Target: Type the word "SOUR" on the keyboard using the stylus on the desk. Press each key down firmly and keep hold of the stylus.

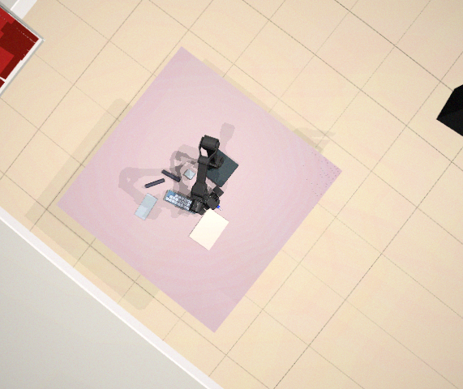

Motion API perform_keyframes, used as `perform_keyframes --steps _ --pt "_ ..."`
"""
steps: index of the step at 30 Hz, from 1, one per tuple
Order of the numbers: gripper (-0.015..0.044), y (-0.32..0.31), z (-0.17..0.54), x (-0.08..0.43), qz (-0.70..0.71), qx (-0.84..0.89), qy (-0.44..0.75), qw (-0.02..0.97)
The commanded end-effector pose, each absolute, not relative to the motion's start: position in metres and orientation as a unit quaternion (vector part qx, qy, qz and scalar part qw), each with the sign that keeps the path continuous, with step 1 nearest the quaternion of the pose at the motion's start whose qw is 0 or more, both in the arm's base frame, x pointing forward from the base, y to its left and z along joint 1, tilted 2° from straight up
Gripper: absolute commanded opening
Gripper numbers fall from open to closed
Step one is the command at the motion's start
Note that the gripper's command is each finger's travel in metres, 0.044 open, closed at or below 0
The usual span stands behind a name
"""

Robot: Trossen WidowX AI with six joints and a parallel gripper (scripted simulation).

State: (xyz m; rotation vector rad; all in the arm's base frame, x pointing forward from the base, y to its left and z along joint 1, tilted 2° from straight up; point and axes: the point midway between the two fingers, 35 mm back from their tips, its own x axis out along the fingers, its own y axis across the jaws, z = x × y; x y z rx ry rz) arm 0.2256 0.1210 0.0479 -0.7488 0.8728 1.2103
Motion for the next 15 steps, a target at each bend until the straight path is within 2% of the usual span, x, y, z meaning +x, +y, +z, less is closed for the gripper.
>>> perform_keyframes --steps 1,15 --pt "0.015 0.1211 0.0431 0.2242 0.54 -0.331 0.388 0.669" --pt "0.015 0.1209 0.0348 0.2246 0.54 -0.331 0.388 0.669"
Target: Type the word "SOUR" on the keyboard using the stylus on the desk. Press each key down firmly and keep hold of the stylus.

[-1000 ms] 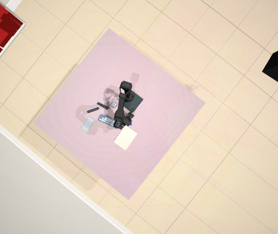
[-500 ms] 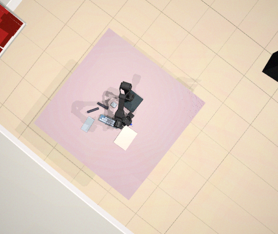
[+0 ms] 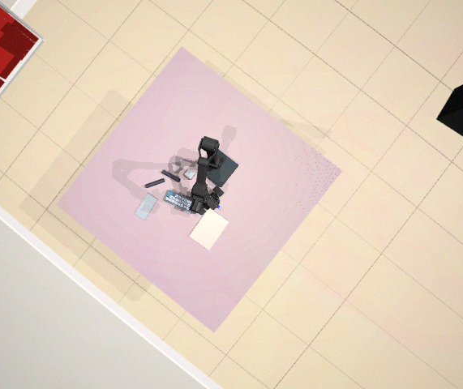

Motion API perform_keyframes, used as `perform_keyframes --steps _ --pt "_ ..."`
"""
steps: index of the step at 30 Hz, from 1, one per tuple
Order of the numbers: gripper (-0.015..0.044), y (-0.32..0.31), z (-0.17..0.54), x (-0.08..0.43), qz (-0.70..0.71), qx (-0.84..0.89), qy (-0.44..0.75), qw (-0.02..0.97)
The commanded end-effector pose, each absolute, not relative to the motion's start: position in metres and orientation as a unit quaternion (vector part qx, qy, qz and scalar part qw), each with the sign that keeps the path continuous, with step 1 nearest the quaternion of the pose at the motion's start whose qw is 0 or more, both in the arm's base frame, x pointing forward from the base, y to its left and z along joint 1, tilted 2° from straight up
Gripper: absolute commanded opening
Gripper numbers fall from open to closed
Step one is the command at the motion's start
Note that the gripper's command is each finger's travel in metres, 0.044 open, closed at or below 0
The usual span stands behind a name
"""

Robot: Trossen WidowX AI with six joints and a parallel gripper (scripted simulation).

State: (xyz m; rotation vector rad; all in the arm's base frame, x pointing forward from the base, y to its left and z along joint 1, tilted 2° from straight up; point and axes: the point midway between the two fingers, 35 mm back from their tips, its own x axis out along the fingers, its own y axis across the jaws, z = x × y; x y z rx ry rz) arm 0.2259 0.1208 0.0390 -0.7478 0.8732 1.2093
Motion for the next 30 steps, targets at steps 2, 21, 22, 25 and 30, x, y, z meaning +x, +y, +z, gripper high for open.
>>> perform_keyframes --steps 2,21,22,25,30 --pt "0.015 0.121 0.034 0.225 0.54 -0.331 0.388 0.669" --pt "0.015 0.121 0.023 0.225 0.54 -0.331 0.388 0.669" --pt "0.015 0.121 0.022 0.225 0.54 -0.331 0.388 0.669" --pt "0.015 0.121 0.021 0.225 0.54 -0.331 0.388 0.669" --pt "0.015 0.12 0.018 0.225 0.54 -0.331 0.388 0.669"
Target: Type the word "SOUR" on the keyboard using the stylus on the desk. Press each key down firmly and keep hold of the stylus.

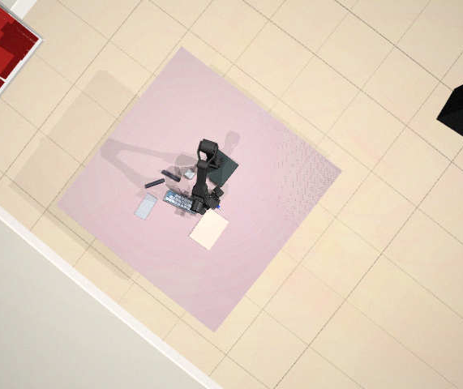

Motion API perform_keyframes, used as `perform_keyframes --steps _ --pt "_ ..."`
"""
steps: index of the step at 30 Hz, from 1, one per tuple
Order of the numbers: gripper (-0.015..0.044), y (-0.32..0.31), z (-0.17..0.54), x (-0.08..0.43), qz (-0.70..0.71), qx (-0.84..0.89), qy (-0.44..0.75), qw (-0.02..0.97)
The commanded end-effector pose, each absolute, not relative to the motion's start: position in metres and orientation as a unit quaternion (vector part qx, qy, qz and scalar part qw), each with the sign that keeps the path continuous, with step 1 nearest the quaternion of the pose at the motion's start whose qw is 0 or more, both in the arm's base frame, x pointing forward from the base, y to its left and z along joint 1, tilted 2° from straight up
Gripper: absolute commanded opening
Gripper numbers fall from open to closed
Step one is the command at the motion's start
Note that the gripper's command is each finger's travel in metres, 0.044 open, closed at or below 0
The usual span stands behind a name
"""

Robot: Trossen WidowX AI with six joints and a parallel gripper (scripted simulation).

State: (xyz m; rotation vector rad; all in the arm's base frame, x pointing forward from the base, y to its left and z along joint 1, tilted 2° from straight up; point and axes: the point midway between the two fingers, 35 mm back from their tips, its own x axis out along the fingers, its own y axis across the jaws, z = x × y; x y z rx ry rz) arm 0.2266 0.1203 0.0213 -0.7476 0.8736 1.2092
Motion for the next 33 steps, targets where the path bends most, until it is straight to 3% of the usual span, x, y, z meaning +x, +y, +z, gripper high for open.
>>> perform_keyframes --steps 1,22,27,33 --pt "0.015 0.12 0.017 0.225 0.54 -0.331 0.388 0.669" --pt "0.015 0.12 0.007 0.225 0.54 -0.331 0.388 0.669" --pt "0.0019 0.12 0.008 0.226 0.537 -0.331 0.389 0.671" --pt "0.0 0.12 0.008 0.226 0.537 -0.331 0.389 0.671"
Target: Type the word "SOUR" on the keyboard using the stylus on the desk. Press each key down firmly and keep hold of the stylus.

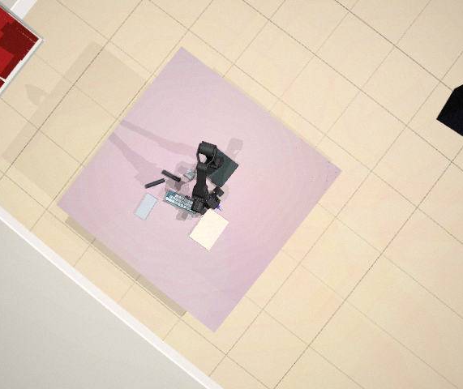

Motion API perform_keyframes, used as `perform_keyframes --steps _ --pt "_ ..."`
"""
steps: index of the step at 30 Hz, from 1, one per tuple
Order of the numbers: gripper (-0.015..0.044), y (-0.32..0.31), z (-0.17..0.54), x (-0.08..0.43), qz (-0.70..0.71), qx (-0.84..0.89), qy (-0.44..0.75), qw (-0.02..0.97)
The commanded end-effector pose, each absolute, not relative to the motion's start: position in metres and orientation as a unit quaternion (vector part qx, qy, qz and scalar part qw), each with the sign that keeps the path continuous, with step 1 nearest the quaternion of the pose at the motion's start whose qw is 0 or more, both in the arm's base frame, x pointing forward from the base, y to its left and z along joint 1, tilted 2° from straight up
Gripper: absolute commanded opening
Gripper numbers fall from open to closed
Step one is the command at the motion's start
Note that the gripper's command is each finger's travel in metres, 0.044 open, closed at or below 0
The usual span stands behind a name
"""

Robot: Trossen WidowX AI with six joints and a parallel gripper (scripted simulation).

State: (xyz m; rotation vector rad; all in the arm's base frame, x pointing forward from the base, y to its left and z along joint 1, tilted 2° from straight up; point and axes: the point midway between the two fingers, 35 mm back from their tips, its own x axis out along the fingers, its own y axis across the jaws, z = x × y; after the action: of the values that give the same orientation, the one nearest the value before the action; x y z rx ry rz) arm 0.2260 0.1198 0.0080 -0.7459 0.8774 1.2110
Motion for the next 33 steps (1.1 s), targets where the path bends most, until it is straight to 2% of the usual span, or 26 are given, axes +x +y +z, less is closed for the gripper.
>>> perform_keyframes --steps 1,15,22,33 --pt "0.0 0.12 0.008 0.226 0.537 -0.331 0.389 0.671" --pt "0.0 0.121 0.057 0.225 0.537 -0.331 0.389 0.671" --pt "0.0 0.121 0.054 0.226 0.538 -0.334 0.389 0.669" --pt "0.0 0.074 0.043 0.251 0.453 -0.449 0.482 0.601"
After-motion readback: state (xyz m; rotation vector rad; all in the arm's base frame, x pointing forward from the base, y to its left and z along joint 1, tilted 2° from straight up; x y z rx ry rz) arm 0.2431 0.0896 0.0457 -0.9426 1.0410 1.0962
